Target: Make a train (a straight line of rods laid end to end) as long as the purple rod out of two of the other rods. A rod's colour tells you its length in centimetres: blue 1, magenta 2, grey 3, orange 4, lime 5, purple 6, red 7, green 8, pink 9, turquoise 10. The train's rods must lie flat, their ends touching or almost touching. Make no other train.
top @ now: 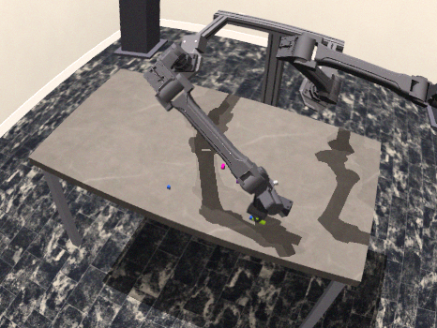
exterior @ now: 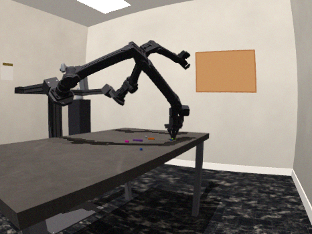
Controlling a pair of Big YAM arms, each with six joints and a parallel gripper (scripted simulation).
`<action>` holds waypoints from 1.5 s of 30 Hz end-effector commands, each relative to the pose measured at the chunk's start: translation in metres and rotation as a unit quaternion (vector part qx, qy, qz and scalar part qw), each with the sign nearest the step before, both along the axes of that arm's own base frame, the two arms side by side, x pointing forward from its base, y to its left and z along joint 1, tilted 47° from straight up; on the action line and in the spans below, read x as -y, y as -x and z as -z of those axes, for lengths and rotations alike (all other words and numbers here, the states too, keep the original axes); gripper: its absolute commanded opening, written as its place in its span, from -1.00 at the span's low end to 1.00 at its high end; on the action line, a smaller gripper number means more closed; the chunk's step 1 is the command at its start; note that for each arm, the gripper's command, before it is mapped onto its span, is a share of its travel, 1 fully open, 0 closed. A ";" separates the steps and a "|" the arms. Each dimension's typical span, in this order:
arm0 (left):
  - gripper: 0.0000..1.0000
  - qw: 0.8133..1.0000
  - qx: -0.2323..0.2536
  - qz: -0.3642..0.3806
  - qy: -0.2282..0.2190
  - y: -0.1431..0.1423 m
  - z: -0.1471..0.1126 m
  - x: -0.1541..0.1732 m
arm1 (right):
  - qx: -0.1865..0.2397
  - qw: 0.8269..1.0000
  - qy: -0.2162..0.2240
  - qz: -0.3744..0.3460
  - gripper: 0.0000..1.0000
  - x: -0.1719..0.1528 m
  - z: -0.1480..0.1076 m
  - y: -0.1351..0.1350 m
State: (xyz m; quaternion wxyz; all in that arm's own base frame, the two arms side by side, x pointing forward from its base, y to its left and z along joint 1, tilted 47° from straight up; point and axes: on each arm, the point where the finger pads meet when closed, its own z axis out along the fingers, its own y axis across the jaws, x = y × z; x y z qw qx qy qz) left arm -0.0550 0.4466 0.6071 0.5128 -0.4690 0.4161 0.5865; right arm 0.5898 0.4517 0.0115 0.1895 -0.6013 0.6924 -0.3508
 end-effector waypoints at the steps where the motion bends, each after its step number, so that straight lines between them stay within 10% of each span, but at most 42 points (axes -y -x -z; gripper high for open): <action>1: 1.00 1.000 0.002 -0.002 -0.012 0.003 -0.007 0.008 | 0.002 1.000 -0.001 0.002 -0.91 0.007 -0.004 -0.009; 24: 1.00 1.000 0.002 -0.002 -0.012 0.003 -0.007 0.008 | 0.004 1.000 -0.003 0.002 -0.91 0.008 -0.009 -0.008; 45: 1.00 1.000 0.002 -0.002 -0.012 0.003 -0.007 0.008 | 0.004 1.000 -0.003 0.002 -0.53 0.008 -0.009 -0.008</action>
